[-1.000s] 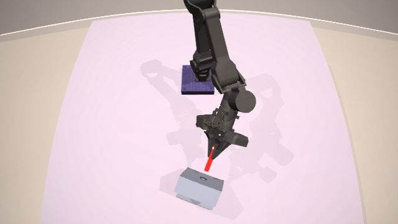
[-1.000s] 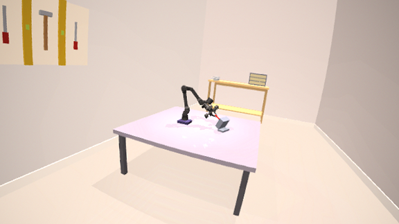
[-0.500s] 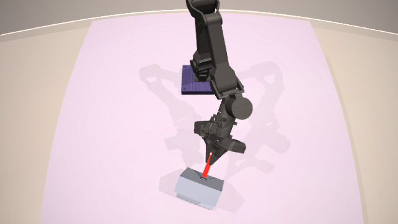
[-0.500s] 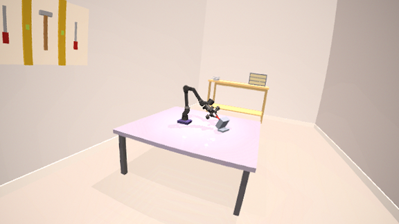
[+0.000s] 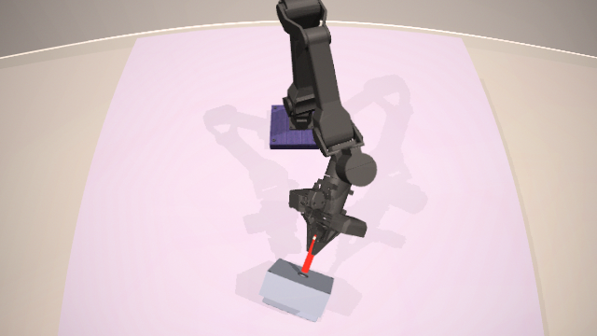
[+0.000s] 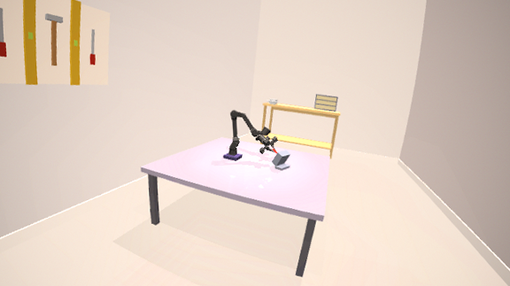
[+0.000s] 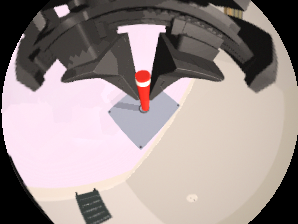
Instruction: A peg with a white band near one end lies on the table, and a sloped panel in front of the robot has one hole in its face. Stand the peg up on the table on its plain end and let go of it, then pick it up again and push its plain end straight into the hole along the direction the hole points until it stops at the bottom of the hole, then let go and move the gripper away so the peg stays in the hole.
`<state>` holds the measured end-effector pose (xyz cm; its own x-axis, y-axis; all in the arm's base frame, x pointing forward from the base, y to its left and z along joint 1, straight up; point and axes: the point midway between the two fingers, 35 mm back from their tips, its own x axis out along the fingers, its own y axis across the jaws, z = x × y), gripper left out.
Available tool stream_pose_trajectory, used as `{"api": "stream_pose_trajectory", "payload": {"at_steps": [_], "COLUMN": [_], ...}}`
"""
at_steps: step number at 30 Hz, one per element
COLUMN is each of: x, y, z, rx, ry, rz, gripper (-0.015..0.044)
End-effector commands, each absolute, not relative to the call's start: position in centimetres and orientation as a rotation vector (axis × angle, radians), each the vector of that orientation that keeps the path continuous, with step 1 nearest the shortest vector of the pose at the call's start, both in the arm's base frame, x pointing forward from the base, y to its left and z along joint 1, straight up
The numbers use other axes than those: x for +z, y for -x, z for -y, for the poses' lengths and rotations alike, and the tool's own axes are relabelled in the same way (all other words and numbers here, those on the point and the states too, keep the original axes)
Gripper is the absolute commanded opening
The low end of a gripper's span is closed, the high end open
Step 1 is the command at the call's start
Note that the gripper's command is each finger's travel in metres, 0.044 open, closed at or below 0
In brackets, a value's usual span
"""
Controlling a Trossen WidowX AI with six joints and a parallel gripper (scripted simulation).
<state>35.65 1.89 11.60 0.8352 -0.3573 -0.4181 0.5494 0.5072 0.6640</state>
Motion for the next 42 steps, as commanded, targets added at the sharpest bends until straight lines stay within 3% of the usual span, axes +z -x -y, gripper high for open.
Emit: {"api": "stream_pose_trajectory", "payload": {"at_steps": [1, 42], "x": [11.5, 10.3], "y": [-35.6, -37.1], "z": [-1.9, -1.3], "rx": [-0.556, -0.555], "ry": [-0.882, -0.882], "rz": [-0.240, -0.239], "gripper": [0.0000, 0.0000]}}
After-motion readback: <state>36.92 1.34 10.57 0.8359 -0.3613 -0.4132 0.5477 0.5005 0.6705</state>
